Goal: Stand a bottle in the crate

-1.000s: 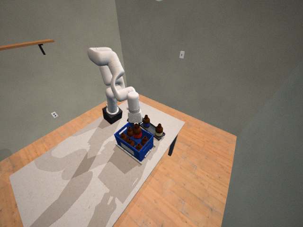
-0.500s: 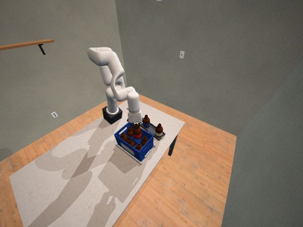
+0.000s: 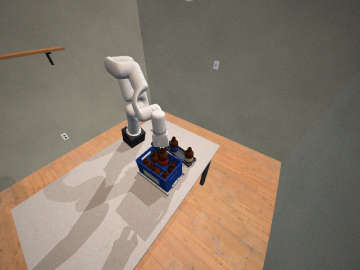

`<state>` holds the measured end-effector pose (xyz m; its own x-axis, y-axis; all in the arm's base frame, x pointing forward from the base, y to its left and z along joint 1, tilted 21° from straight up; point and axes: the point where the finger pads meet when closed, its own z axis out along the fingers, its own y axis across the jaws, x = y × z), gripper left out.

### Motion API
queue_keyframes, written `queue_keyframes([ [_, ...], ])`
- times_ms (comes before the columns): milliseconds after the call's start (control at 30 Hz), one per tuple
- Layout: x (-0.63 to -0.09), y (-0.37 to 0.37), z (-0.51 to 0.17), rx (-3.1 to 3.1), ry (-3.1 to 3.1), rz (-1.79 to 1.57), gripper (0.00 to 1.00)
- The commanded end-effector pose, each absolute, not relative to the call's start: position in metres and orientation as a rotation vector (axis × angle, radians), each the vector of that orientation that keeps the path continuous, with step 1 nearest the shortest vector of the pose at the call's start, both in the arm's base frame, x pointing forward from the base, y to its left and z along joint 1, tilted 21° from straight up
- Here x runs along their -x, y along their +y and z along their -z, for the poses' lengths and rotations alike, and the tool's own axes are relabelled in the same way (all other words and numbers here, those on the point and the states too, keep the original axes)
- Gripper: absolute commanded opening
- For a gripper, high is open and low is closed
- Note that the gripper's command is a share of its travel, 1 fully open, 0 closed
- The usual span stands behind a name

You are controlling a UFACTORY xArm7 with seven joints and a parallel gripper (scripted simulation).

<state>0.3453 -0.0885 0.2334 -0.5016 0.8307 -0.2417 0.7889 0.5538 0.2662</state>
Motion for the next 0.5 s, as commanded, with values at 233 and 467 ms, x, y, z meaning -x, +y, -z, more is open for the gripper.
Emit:
queue_keyframes([
  [233, -0.350, -0.089, -0.224, -1.327, 2.449, -0.173, 0.00],
  [467, -0.353, -0.090, -0.218, -1.327, 2.449, -0.173, 0.00],
])
